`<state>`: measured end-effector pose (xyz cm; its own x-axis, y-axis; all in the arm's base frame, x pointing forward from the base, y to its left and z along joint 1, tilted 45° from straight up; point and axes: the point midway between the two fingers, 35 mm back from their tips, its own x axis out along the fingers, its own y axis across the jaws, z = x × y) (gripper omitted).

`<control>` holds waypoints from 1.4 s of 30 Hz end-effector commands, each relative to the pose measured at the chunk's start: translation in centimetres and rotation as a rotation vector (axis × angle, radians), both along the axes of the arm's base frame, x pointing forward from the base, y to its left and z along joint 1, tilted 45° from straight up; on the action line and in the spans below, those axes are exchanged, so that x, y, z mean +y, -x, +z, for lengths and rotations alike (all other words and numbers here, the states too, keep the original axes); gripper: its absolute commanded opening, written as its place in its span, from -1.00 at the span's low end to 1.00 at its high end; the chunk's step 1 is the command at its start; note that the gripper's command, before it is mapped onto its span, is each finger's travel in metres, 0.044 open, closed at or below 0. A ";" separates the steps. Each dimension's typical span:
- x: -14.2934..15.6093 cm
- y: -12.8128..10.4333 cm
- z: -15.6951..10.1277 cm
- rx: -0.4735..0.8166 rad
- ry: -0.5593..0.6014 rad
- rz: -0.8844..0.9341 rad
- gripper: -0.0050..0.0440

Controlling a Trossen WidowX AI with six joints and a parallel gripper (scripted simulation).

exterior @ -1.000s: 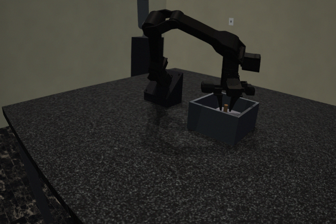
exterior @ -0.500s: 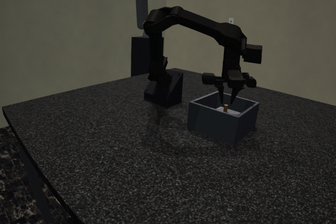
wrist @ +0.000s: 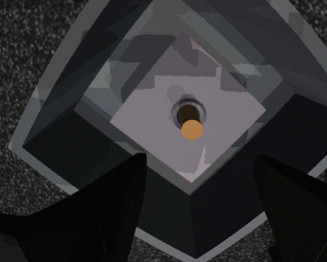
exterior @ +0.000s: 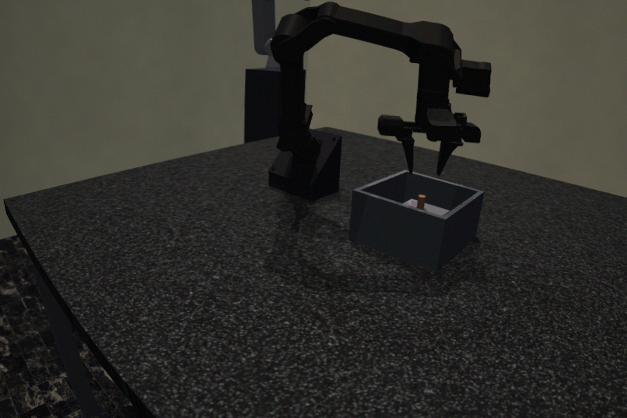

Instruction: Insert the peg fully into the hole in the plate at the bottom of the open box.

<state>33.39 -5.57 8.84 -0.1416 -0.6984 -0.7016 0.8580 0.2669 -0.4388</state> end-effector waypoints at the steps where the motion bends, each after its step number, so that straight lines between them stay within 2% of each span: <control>1: 0.3 -0.1 0.3 -0.004 -0.004 0.001 0.60; 5: 0.3 -0.1 0.3 -0.004 -0.004 0.001 0.99; 42: 0.3 -0.1 0.3 -0.004 -0.004 0.001 1.00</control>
